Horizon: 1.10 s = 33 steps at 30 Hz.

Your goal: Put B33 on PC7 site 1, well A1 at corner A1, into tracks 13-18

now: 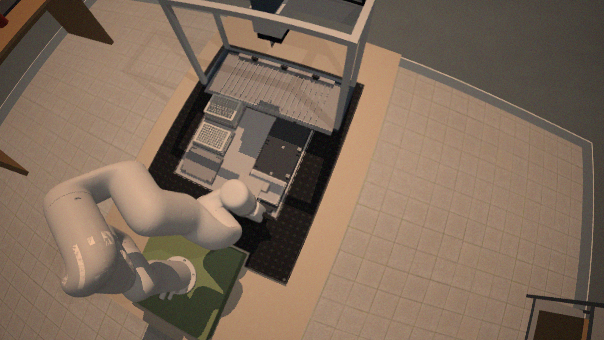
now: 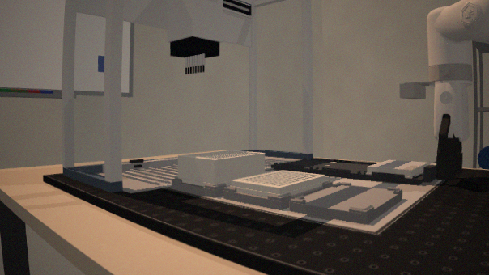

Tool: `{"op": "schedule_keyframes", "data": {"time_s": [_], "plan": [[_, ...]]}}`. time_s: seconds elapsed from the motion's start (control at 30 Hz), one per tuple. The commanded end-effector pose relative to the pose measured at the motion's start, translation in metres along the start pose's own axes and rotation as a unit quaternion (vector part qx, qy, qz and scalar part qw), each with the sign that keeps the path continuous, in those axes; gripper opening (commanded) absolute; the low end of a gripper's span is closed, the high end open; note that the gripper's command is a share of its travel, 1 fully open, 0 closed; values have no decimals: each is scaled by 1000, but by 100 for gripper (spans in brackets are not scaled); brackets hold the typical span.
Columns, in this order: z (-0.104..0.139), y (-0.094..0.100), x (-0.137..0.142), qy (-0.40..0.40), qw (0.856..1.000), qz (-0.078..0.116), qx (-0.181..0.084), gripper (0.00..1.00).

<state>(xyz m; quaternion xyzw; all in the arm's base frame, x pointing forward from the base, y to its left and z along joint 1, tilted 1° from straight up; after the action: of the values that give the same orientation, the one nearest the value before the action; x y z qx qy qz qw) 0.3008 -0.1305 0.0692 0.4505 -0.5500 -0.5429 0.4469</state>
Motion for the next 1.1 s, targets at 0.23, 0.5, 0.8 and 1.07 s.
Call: {"op": "schedule_keyframes", "data": {"time_s": [0.23,0.5,0.8,1.07], "plan": [[-11,1,-2,0,1000,0,1,81],[-16,1,-3,0,1000,0,2,81],[-25,1,-5,0,1000,0,2,81],[-31,1,-6,0,1000,0,2,81]]}}
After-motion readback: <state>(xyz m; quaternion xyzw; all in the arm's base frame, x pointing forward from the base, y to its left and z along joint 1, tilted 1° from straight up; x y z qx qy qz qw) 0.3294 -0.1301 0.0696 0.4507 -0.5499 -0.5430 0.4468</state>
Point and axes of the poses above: the point where the finger pads meet when closed, its own y axis back along the fingers, its own x axis across the jaws, z = x × y, the point moved 10 cm from there along y, back along the fingers, and after that the axes turned 12 degrees about -y, right-handed, at the moved point
